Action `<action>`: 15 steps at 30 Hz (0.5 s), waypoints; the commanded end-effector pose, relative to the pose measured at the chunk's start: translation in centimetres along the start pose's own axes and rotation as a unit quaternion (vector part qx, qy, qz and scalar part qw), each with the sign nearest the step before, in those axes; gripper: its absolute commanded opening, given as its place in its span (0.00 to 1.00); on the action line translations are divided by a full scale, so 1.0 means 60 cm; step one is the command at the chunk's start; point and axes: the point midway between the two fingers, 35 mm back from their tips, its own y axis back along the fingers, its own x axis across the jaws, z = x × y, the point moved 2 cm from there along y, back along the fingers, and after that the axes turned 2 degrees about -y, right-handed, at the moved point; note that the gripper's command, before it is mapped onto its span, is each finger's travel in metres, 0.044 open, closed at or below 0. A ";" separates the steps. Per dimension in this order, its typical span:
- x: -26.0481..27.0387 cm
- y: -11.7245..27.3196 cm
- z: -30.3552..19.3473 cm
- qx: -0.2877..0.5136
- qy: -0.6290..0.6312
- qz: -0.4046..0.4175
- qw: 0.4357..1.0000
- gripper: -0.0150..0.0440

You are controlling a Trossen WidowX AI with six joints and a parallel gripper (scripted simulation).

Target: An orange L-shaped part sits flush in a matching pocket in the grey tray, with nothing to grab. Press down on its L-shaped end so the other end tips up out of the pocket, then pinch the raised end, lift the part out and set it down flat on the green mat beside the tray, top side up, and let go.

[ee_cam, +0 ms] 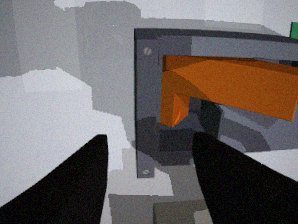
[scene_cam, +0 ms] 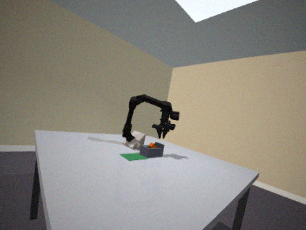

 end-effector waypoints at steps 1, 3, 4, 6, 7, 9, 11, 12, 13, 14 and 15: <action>-0.008 0.028 -0.004 0.004 -0.003 -0.001 1.000 0.56; -0.002 0.025 -0.001 -0.007 -0.001 0.006 1.000 0.56; -0.002 0.025 -0.001 -0.007 -0.001 0.006 1.000 0.56; -0.002 0.025 -0.001 -0.007 -0.001 0.006 1.000 0.56; -0.002 0.025 -0.001 -0.007 -0.001 0.006 1.000 0.56; -0.002 0.025 -0.001 -0.007 -0.001 0.006 1.000 0.56; -0.002 0.025 -0.001 -0.007 -0.001 0.006 1.000 0.56; -0.002 0.025 -0.001 -0.007 -0.001 0.006 1.000 0.56; -0.002 0.025 -0.001 -0.007 -0.001 0.006 1.000 0.56; -0.002 0.025 -0.001 -0.007 -0.001 0.006 1.000 0.56; -0.002 0.025 -0.001 -0.007 -0.001 0.006 1.000 0.56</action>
